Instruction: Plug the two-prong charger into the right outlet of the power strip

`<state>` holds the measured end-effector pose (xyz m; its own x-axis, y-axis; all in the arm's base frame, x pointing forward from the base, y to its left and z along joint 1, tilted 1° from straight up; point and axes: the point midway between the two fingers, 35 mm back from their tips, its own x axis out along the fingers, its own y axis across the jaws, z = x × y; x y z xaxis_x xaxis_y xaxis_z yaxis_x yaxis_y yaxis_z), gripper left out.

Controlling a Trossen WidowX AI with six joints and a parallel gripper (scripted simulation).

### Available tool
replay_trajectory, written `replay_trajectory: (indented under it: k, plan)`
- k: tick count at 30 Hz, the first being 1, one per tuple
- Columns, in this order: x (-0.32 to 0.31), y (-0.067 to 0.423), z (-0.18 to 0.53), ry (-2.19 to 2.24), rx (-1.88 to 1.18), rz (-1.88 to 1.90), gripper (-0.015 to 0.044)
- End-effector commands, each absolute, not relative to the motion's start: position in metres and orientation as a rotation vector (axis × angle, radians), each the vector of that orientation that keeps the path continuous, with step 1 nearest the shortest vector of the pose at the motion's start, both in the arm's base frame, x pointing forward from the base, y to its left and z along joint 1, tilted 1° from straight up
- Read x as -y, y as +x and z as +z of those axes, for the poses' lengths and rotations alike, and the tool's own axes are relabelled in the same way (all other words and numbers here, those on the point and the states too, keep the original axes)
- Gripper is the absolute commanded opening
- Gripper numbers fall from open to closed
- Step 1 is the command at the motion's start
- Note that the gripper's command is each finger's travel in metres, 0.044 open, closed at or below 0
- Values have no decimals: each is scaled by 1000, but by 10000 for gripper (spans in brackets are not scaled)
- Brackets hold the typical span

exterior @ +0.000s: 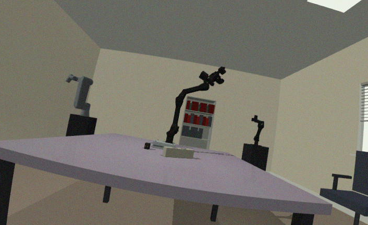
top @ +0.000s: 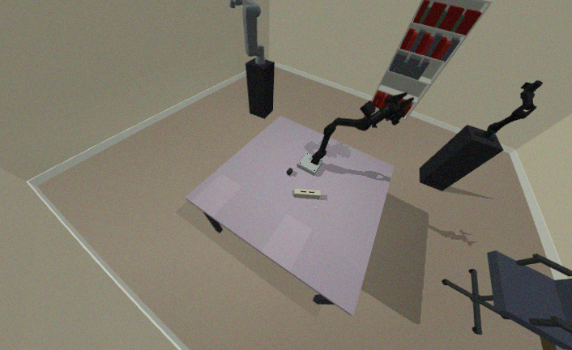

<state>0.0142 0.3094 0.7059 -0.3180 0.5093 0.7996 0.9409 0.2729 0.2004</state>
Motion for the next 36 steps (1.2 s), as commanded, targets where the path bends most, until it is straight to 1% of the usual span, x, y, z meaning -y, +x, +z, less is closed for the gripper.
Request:
replay_trajectory:
  k: [1, 2, 10, 19, 36]
  plan:
    - [-310, 15, 705, -1306, 1938, -909, 426]
    - [-312, 18, 704, -1315, 1939, -895, 440]
    - [-338, 62, 680, -1447, 1929, -673, 440]
    - [-352, 115, 654, -1569, 1855, -444, 440]
    - [-357, 228, 585, -1750, 1553, 1, 440]
